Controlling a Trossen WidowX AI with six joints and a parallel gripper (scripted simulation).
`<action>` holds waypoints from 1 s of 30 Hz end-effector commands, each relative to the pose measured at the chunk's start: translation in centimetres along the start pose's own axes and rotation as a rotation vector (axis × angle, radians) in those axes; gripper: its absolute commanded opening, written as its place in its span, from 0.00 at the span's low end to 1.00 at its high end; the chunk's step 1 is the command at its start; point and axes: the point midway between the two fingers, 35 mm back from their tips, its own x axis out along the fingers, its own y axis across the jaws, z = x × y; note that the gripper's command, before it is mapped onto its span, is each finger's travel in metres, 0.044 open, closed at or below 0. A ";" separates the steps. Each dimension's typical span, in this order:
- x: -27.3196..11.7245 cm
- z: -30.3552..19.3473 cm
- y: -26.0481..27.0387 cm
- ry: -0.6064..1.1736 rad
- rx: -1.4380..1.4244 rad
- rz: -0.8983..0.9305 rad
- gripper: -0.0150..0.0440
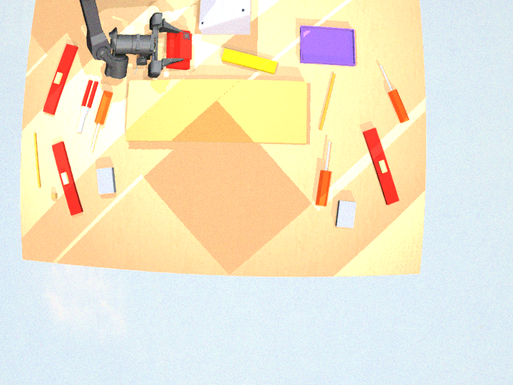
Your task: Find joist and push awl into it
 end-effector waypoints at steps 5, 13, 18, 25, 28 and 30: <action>-0.1 0.3 0.0 -0.005 0.005 0.000 0.90; -0.1 0.3 0.0 -0.006 0.005 0.000 0.90; -0.3 0.5 0.0 -0.006 0.005 0.000 0.90; -0.3 0.5 0.0 -0.006 0.005 0.000 0.90; -0.3 0.5 0.0 -0.006 0.005 0.000 0.90; -0.3 0.5 0.0 -0.006 0.005 0.000 0.90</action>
